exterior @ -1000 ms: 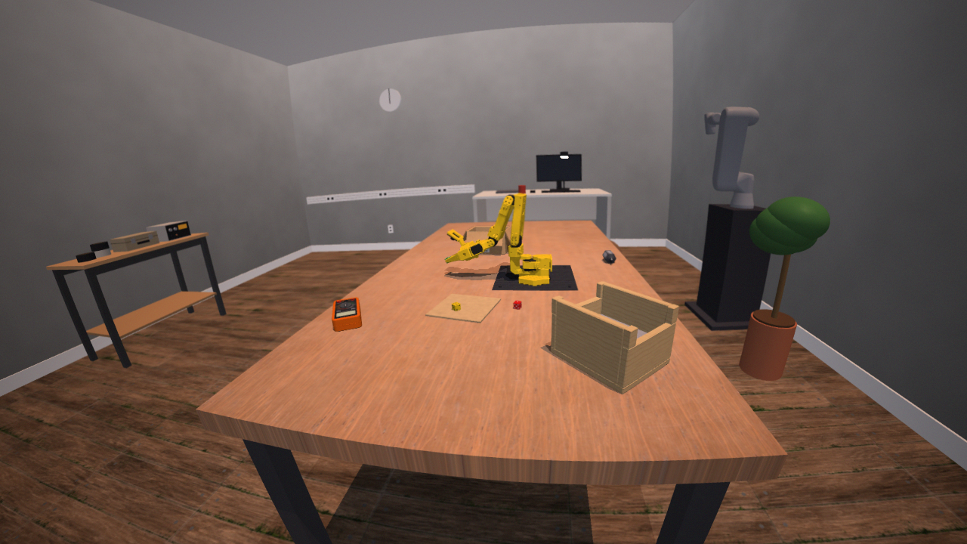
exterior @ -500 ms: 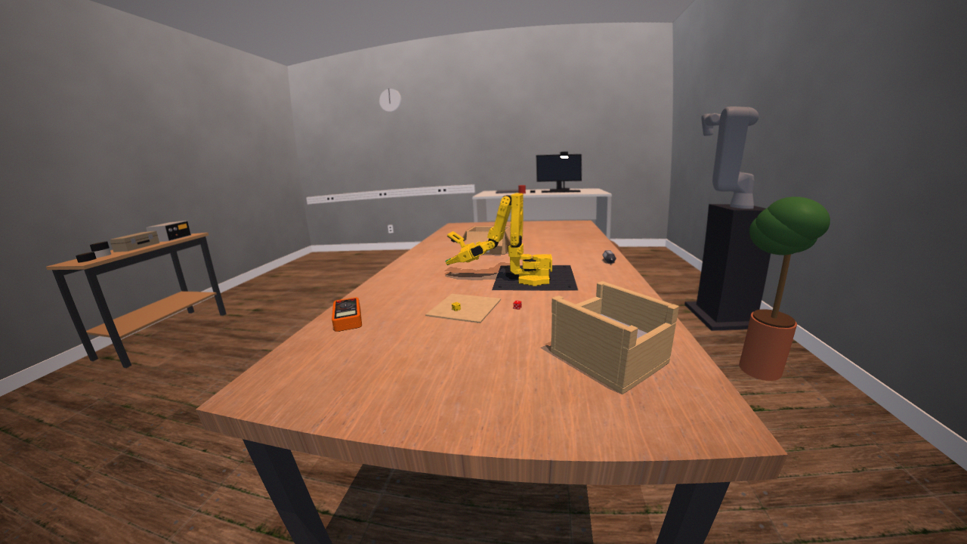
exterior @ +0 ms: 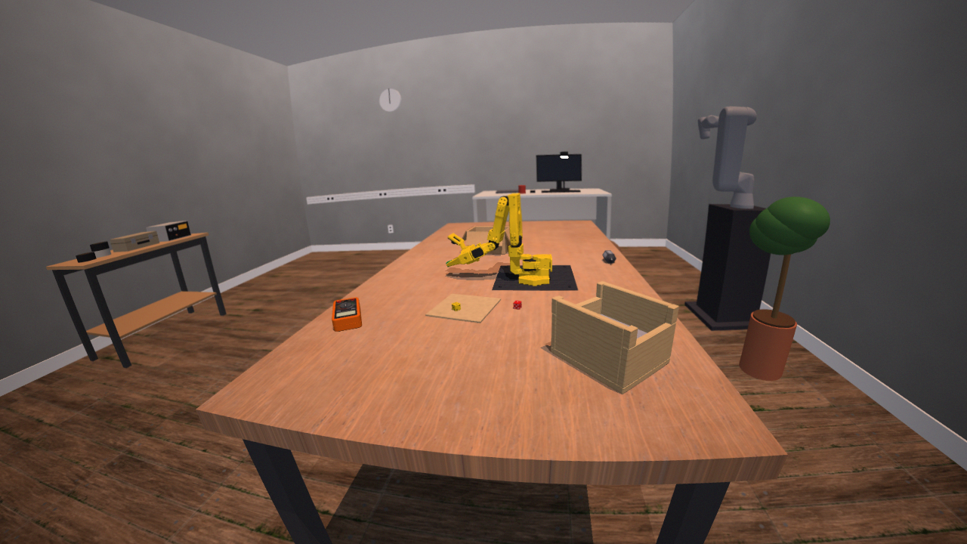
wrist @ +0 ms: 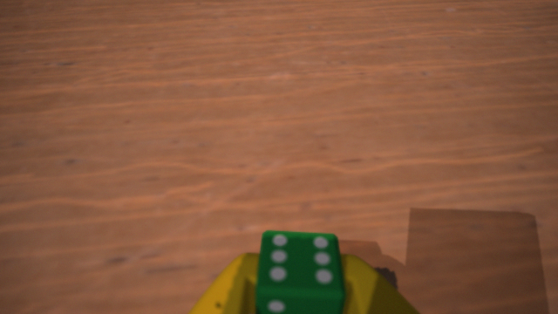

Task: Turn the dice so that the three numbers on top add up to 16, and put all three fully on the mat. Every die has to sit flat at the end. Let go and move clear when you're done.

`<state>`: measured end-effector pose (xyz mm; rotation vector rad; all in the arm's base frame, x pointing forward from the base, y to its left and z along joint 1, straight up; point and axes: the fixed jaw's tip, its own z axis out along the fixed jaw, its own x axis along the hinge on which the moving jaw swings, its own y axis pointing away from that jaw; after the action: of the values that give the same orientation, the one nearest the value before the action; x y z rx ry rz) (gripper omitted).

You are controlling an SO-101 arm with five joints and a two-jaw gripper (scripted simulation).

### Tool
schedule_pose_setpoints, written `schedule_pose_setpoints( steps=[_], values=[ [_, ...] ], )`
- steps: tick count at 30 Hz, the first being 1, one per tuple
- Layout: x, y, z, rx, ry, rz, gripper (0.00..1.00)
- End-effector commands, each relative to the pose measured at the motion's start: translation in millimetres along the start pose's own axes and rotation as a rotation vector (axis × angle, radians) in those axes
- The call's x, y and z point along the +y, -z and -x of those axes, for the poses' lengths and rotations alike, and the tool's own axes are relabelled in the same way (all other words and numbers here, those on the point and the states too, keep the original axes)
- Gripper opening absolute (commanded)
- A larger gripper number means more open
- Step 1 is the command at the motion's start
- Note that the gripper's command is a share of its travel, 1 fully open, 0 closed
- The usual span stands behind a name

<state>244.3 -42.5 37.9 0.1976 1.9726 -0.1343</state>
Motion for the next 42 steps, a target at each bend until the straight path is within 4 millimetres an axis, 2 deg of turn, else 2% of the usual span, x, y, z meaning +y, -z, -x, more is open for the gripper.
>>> schedule_pose_setpoints(
  steps=[1,42],
  values=[
    [-2,-1,-3,0.0,-0.011,-0.006,0.0],
    [-2,-5,-15,0.0,-0.011,-0.007,0.0]
  ],
)
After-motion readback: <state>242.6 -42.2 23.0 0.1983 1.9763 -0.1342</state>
